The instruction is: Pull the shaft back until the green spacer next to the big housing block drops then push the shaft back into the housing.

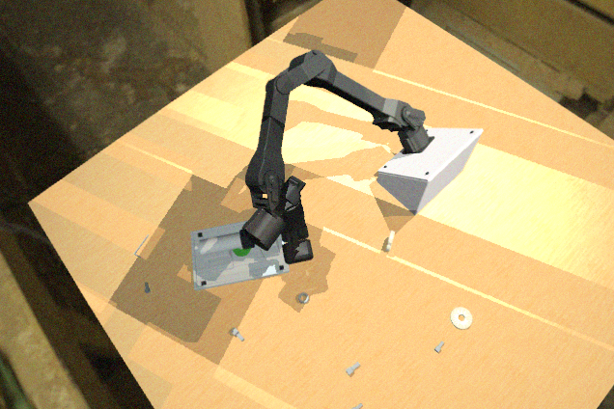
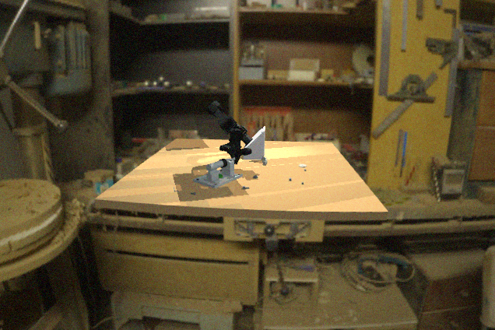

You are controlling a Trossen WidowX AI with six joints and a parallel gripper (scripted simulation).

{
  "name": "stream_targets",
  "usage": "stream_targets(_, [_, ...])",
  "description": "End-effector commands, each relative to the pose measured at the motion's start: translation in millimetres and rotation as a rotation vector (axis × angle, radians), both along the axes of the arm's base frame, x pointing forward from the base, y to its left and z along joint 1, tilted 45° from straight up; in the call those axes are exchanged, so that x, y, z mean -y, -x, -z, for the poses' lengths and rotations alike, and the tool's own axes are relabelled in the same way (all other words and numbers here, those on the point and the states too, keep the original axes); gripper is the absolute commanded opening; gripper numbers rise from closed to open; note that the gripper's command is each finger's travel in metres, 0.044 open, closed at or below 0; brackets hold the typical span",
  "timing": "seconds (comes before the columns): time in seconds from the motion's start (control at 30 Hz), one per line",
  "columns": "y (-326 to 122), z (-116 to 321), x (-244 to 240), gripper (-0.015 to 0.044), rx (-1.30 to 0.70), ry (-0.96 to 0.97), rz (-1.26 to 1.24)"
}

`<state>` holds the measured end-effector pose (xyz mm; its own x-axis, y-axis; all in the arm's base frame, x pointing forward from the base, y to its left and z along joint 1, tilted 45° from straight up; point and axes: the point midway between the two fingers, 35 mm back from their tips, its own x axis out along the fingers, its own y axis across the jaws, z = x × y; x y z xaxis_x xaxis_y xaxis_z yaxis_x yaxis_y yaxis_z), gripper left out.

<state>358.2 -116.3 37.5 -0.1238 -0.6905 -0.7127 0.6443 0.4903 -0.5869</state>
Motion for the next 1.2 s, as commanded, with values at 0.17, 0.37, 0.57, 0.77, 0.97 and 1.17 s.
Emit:
stream_targets(0.17, [-2.9, -2.3, 2.2, 0.0, 0.001, 0.005, -0.002])
stream_targets(0.37, [-4.2, -3.0, 3.1, 0.0, 0.001, 0.005, -0.002])
stream_targets(0.57, [-5.4, -3.7, 4.0, 0.0, 0.001, 0.005, -0.002])
stream_targets(0.77, [-6.7, -4.3, 4.8, 0.0, 0.001, 0.005, -0.002])
stream_targets(0.97, [-7.9, -5.0, 5.7, 0.0, 0.001, 0.005, -0.002])
stream_targets(1.17, [-9.1, -5.7, 6.5, 0.0, 0.001, 0.005, -0.002])
